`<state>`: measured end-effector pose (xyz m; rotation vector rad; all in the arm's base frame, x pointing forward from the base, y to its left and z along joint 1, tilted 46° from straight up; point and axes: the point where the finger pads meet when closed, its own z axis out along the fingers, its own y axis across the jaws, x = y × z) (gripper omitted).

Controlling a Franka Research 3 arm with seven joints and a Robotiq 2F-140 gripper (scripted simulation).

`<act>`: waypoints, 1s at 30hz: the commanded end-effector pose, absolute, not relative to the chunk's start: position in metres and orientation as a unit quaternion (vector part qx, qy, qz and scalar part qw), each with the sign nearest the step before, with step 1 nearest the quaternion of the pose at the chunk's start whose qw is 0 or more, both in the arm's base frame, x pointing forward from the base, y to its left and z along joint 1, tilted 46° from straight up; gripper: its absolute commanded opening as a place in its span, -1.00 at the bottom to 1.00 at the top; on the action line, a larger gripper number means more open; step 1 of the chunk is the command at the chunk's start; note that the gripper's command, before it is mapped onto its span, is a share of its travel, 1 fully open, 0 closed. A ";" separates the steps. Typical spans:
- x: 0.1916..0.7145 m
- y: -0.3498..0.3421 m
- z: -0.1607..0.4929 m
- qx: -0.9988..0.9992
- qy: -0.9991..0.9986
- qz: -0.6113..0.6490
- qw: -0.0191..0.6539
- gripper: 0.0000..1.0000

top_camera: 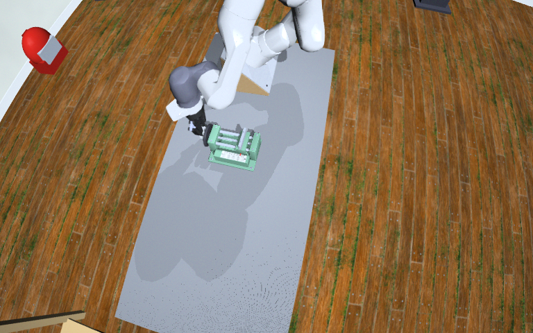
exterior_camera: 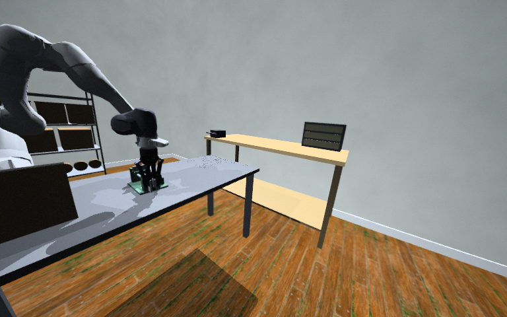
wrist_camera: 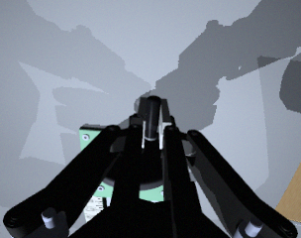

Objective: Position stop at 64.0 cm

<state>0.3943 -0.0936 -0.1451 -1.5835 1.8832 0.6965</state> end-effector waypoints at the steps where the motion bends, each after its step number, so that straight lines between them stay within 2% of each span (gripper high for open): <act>1: 0.403 -0.093 -0.149 -0.591 0.708 0.260 0.287 -0.92; 30: 0.440 -0.129 -0.122 -0.591 0.708 0.260 0.287 -0.92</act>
